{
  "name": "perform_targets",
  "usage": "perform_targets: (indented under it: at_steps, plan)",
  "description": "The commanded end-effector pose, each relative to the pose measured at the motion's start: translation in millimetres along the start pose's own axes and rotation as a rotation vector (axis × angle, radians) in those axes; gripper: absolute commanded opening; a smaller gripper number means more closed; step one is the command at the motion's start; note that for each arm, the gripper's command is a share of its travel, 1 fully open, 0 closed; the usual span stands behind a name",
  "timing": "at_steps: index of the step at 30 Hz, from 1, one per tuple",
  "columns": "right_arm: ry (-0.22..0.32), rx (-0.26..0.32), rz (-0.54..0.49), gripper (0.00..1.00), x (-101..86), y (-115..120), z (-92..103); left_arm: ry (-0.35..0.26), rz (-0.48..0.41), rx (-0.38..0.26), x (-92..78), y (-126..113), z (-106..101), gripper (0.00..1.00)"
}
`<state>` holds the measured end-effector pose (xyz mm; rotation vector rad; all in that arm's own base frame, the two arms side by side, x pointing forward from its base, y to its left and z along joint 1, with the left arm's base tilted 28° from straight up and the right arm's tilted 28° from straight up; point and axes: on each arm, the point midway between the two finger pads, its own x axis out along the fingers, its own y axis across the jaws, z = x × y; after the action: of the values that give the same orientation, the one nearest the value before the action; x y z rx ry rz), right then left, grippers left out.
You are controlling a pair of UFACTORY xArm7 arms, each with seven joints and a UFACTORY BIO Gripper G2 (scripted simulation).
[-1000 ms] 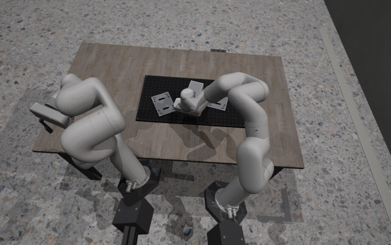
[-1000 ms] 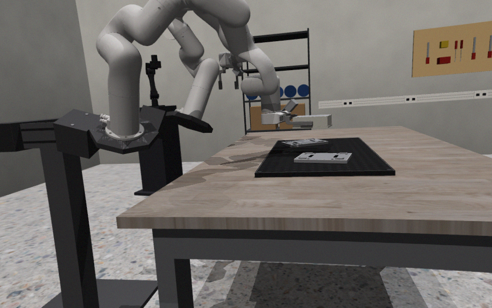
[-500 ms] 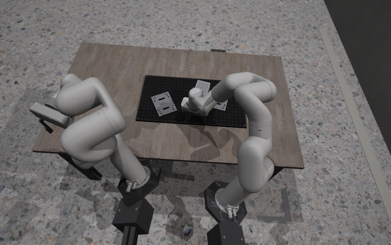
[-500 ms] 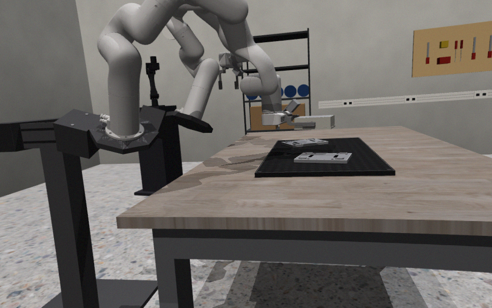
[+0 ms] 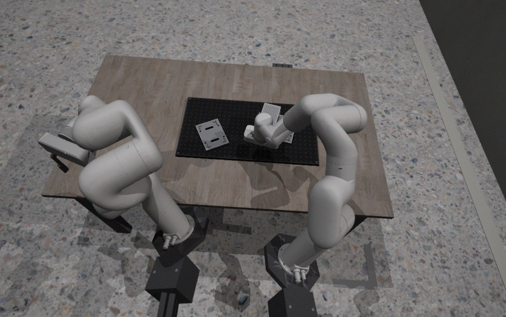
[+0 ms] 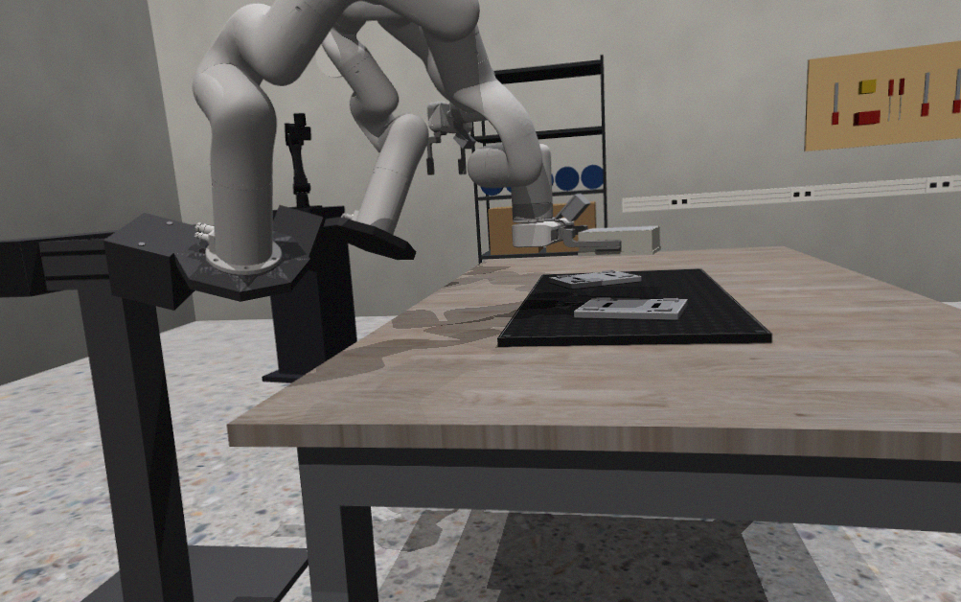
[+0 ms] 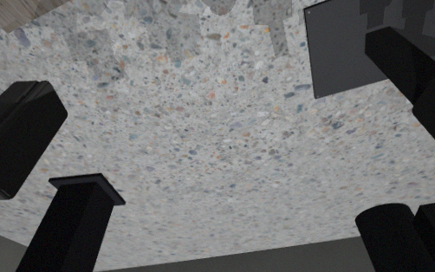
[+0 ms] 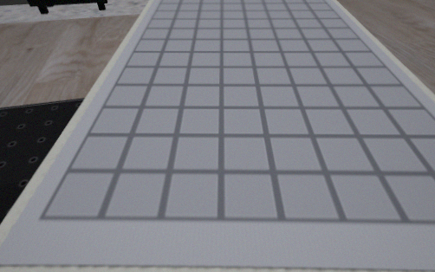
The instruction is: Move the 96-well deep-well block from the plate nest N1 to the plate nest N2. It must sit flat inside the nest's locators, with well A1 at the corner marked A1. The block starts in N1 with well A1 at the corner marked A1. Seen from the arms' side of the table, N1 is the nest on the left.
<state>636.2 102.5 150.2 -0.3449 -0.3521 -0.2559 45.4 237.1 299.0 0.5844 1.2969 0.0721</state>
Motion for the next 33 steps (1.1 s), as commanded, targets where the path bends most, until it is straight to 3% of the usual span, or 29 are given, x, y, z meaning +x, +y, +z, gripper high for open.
perform_targets:
  at_steps: [1, 24, 33]
  plan:
    - [-0.003, 0.003, 0.000, 0.00, 6.2, -11, 1.9, -0.001, 0.003, 0.000, -1.0, 1, 0, 1.00]
    - [-0.003, 0.003, 0.000, 0.00, 34.4, -75, 1.8, -0.001, 0.003, 0.000, -1.0, 1, 0, 1.00]
    - [-0.003, 0.003, 0.000, 0.00, 34.6, -76, 1.8, -0.001, 0.003, 0.000, -1.0, 1, 0, 1.00]
